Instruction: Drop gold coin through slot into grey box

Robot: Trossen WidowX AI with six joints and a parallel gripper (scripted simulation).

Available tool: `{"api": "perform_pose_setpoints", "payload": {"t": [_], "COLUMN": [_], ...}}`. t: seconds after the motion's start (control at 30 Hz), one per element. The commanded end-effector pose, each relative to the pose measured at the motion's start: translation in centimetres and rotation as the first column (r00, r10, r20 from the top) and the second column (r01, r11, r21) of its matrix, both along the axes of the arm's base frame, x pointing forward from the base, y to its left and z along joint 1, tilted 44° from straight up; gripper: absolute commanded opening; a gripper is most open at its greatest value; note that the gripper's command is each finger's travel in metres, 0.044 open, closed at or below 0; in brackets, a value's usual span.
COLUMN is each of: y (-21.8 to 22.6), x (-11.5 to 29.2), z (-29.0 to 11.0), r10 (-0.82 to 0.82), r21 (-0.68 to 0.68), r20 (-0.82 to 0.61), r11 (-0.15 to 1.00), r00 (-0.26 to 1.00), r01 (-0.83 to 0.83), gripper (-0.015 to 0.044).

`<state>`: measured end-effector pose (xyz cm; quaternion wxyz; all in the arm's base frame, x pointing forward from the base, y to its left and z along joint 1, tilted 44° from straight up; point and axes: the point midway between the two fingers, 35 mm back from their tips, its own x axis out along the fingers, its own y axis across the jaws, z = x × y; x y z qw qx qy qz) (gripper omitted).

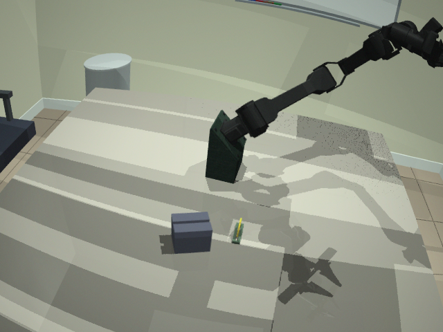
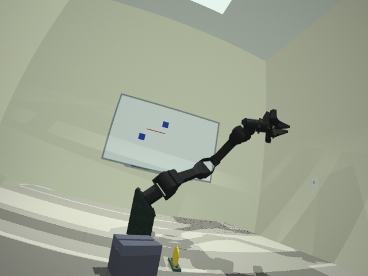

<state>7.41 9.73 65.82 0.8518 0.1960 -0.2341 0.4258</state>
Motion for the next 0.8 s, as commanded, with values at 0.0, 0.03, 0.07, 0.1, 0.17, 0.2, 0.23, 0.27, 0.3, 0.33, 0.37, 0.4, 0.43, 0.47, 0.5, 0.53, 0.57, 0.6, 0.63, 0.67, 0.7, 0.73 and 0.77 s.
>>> {"api": "perform_pose_setpoints", "payload": {"t": [0.0, 0.03, 0.07, 0.1, 0.17, 0.2, 0.23, 0.27, 0.3, 0.33, 0.37, 0.4, 0.43, 0.47, 0.5, 0.53, 0.57, 0.6, 0.63, 0.67, 0.7, 0.73, 0.77], "y": [-2.2, -2.6, -2.9, -3.1, -3.4, -3.6, -3.9, -4.1, -4.4, -4.6, -4.9, -5.2, -5.5, -5.9, -6.2, -6.5, -6.7, -7.0, -7.2, -7.5, -7.7, -7.9, -8.1], "x": [6.1, 7.2, 8.1, 8.7, 9.6, 10.3, 11.1, 12.0, 13.1, 14.0, 14.9, 16.0, 17.2, 18.3, 19.3, 20.3, 21.3, 22.2, 23.1, 23.9, 24.7, 25.5, 26.2], "z": [-2.5, -3.1, -3.6, -4.0, -4.6, -5.0, -5.5, -6.1, -6.8, -7.5, -8.2, -9.1, -10.2, -11.3, -12.4, -13.6, -14.7, -16.0, -17.4, -18.8, -20.3, -21.9, -23.5], "r10": [-0.045, -0.051, -0.056, -0.06, -0.066, -0.072, -0.079, -0.083, -0.087, -0.091, -0.098, -0.106, -0.116, -0.126, -0.136, -0.146, -0.154, -0.163, -0.172, -0.181, -0.19, -0.198, -0.206], "r21": [0.019, 0.019, 0.019, 0.019, 0.018, 0.016, 0.014, 0.013, 0.011, 0.009, 0.005, -0.002, -0.011, -0.021, -0.033, -0.045, -0.057, -0.071, -0.086, -0.102, -0.119, -0.136, -0.154], "r20": [-0.133, -0.159, -0.179, -0.195, -0.218, -0.233, -0.253, -0.276, -0.303, -0.326, -0.349, -0.378, -0.409, -0.439, -0.47, -0.499, -0.527, -0.555, -0.584, -0.613, -0.642, -0.67, -0.698], "r11": [0.999, 0.998, 0.998, 0.998, 0.997, 0.997, 0.996, 0.996, 0.995, 0.995, 0.994, 0.994, 0.992, 0.991, 0.99, 0.989, 0.988, 0.986, 0.985, 0.983, 0.982, 0.98, 0.979], "r00": [0.99, 0.986, 0.982, 0.979, 0.974, 0.97, 0.964, 0.958, 0.949, 0.941, 0.932, 0.92, 0.905, 0.889, 0.872, 0.854, 0.836, 0.816, 0.793, 0.769, 0.743, 0.715, 0.686], "r01": [0.048, 0.055, 0.06, 0.064, 0.072, 0.078, 0.085, 0.09, 0.095, 0.1, 0.106, 0.114, 0.122, 0.13, 0.137, 0.142, 0.146, 0.149, 0.151, 0.15, 0.148, 0.144, 0.137], "gripper": [0.0161, 0.0161, 0.0161, 0.0161, 0.0161, 0.0161, 0.0161, 0.0161, 0.0161, 0.0161, 0.0161, 0.0161, 0.0161, 0.0161, 0.0161, 0.0161, 0.0161, 0.0161, 0.0161, 0.0161, 0.0161, 0.0161, 0.0161]}}
